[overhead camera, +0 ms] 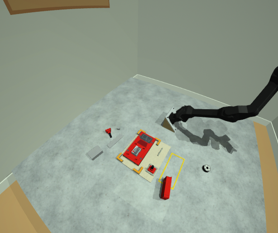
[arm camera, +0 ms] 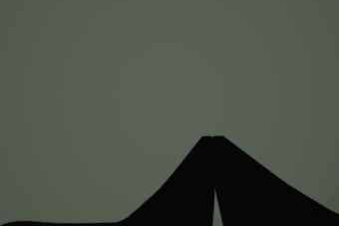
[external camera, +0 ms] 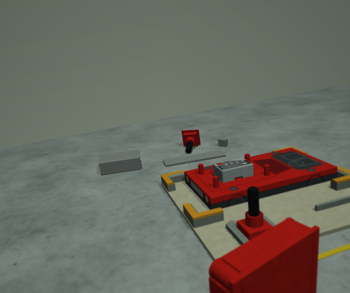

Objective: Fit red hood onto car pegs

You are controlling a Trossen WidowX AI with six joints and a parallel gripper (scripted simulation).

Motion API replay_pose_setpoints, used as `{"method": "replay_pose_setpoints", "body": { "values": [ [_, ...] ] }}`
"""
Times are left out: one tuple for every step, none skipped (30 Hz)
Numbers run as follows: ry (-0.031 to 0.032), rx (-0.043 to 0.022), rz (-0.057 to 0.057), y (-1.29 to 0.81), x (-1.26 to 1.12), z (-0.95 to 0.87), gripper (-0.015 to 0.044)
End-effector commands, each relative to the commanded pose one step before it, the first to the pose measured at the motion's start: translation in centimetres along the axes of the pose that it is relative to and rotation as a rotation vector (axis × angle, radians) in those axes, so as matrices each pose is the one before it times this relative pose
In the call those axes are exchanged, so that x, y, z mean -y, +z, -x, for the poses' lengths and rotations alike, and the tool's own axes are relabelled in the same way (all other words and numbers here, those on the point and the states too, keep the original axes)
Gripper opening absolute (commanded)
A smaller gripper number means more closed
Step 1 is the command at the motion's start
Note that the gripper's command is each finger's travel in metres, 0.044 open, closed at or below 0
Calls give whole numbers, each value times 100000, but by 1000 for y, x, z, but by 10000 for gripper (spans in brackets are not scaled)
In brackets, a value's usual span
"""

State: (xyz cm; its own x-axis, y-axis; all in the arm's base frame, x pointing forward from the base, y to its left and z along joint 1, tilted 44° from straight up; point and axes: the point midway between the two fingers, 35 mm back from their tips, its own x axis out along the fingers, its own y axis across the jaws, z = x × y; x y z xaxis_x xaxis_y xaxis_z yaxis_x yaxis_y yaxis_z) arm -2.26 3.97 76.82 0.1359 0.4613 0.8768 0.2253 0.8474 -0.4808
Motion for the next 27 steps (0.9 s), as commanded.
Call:
{"method": "replay_pose_setpoints", "body": {
  "values": [
    [-324, 230, -173, 64, 98, 24, 0],
    [-975, 687, -523, 189, 297, 75, 0],
    [-1631, 1136, -887, 311, 498, 126, 0],
    [-1978, 1354, -1095, 368, 608, 151, 0],
    [-1990, 1335, -1121, 361, 614, 149, 0],
    [-2001, 1317, -1147, 355, 621, 147, 0],
    [-2012, 1298, -1171, 348, 628, 145, 0],
    [-2024, 1278, -1196, 341, 635, 143, 0],
    [-2035, 1259, -1219, 335, 641, 140, 0],
    [-2046, 1239, -1242, 328, 648, 138, 0],
    [-1996, 1183, -1227, 312, 635, 131, 0],
    [-1957, 1135, -1217, 298, 625, 125, 0],
    [-1967, 1117, -1236, 292, 631, 123, 0],
    [-1976, 1098, -1254, 286, 637, 120, 0],
    [-1986, 1079, -1272, 279, 643, 117, 0],
    [-1995, 1063, -1283, 274, 649, 115, 0],
    [-1991, 1077, -1231, 273, 661, 117, 0],
    [-2003, 1054, -1246, 266, 668, 114, 0],
    [-2015, 1032, -1261, 258, 674, 111, 0],
    [-2026, 1009, -1276, 251, 680, 108, 0],
    [-2036, 985, -1289, 243, 686, 105, 0],
    [-2049, 962, -1303, 236, 692, 101, 0],
    [-2060, 939, -1315, 229, 698, 98, 0],
    [-2071, 916, -1327, 221, 704, 95, 0],
    [-2083, 893, -1339, 214, 710, 91, 0],
    [-2094, 869, -1349, 207, 716, 88, 0],
    [-2105, 846, -1360, 199, 721, 84, 0]
  ]
}}
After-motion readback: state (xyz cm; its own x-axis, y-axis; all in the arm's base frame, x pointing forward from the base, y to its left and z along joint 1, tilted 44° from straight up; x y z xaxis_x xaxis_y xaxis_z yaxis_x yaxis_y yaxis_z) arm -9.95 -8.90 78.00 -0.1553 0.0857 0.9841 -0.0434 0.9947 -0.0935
